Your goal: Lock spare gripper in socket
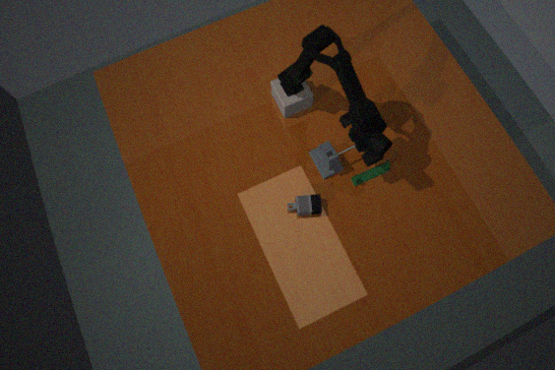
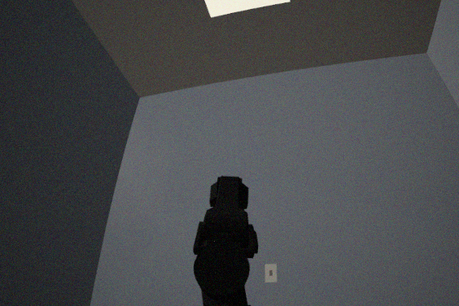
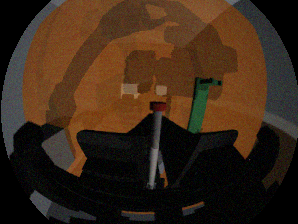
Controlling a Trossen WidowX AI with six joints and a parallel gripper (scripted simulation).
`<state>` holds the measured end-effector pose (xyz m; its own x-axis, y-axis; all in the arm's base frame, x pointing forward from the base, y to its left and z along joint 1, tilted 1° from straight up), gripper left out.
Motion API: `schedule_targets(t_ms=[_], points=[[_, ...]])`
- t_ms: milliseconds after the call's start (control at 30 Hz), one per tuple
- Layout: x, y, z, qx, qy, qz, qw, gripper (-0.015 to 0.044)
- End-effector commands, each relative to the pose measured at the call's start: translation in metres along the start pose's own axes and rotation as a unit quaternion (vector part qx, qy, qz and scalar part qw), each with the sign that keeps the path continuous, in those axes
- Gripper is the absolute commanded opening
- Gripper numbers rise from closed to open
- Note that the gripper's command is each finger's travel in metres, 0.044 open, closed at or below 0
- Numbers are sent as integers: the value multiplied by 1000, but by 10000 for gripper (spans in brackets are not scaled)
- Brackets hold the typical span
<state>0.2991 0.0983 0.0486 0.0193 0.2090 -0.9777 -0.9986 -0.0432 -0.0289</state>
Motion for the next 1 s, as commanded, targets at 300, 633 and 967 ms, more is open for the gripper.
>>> schedule_targets(t_ms=[300, 633, 967], points=[[2, -2, 11, 2, 0, 0, 1000, 0], [4, -2, 19, 2, 0, 1, 1000, 0], [4, -3, 29, 2, 1, 1, 1000, 0]])
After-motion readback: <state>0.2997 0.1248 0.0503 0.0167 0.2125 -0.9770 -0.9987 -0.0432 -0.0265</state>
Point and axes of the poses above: the point midway between the two fingers, 35 mm back from their tips, its own x axis out along the fingers, its own y axis across the jaws, z = x × y, the point moved 4 cm from there along -x, back along the fingers, and after that the axes turned 3 degrees about -x, right-handed, at the moved point
